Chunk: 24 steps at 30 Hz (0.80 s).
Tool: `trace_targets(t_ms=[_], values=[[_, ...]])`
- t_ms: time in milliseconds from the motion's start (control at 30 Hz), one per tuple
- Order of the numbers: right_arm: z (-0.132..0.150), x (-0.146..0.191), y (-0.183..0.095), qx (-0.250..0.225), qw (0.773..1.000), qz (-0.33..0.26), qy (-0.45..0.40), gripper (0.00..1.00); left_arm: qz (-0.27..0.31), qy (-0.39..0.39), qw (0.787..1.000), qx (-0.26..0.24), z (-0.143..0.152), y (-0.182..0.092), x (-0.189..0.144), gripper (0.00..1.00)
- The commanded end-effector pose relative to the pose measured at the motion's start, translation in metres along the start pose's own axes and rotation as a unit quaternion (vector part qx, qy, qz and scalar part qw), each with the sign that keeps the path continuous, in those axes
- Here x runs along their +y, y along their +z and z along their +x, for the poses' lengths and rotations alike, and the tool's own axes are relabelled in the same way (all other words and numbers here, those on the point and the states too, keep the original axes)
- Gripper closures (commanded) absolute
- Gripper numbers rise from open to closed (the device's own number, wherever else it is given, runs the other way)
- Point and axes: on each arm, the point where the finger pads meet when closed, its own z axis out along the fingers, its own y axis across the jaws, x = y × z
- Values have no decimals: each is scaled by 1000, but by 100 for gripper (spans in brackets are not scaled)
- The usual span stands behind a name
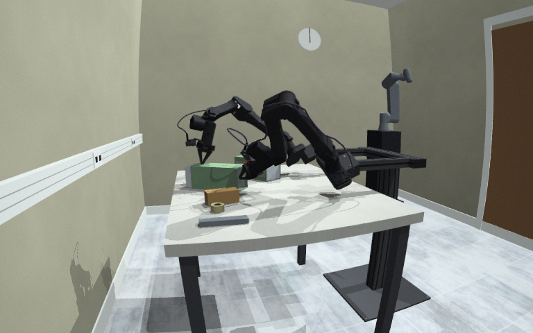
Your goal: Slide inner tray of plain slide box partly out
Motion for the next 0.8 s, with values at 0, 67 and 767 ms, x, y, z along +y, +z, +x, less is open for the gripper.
trace_targets(t_ms=[0, 67, 767], values=[[77, 23, 50, 119, 989, -1, -87, 99, -5, 2, 999, -33, -24, -7, 1, 99], [77, 23, 50, 118, 989, 0, -87, 99, -4, 2, 1000, -29, -21, -13, 0, 99], [76, 22, 50, 117, 989, 4, -87, 99, 2, 1, 1000, -23, -13, -51, -5, 99]])
